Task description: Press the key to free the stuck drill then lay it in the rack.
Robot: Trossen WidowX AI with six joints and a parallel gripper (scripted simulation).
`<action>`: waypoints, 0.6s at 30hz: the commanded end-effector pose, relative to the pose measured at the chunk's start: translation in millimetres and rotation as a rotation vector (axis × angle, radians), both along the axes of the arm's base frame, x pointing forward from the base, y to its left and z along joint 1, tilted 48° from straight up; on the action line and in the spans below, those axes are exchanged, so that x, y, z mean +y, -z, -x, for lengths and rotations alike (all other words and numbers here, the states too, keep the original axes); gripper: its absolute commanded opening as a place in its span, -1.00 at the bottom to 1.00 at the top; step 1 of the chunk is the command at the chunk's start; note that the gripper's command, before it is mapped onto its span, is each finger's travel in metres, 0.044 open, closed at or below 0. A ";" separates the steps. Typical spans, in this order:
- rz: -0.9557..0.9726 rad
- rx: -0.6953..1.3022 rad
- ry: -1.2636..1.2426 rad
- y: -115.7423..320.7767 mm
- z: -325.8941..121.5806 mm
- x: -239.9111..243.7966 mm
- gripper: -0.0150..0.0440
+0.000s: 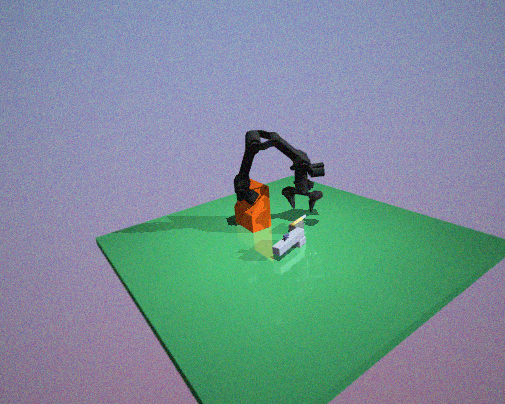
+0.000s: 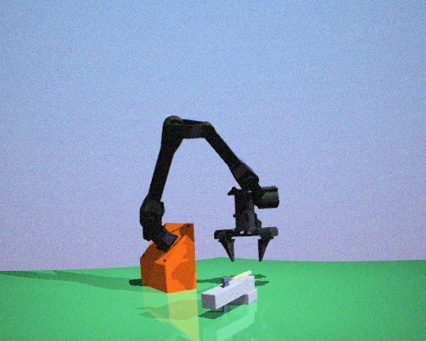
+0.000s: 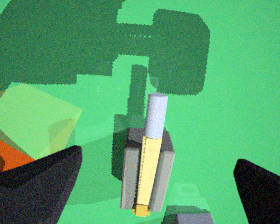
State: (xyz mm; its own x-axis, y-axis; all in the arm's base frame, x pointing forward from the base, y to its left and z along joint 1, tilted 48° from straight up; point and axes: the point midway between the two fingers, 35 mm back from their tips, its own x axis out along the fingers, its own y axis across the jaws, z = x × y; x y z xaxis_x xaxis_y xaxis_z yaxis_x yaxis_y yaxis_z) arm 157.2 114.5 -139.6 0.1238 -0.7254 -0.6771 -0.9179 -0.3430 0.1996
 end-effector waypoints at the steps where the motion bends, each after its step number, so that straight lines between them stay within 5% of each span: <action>1: 0.081 0.018 -0.178 6.1 -8.2 4.9 1.00; 11: 0.973 0.051 -1.368 41.0 -19.4 108.0 1.00; 13: 1.126 0.034 -1.479 46.1 -10.3 123.3 1.00; 18: 1.145 0.031 -1.492 46.7 -8.9 125.1 1.00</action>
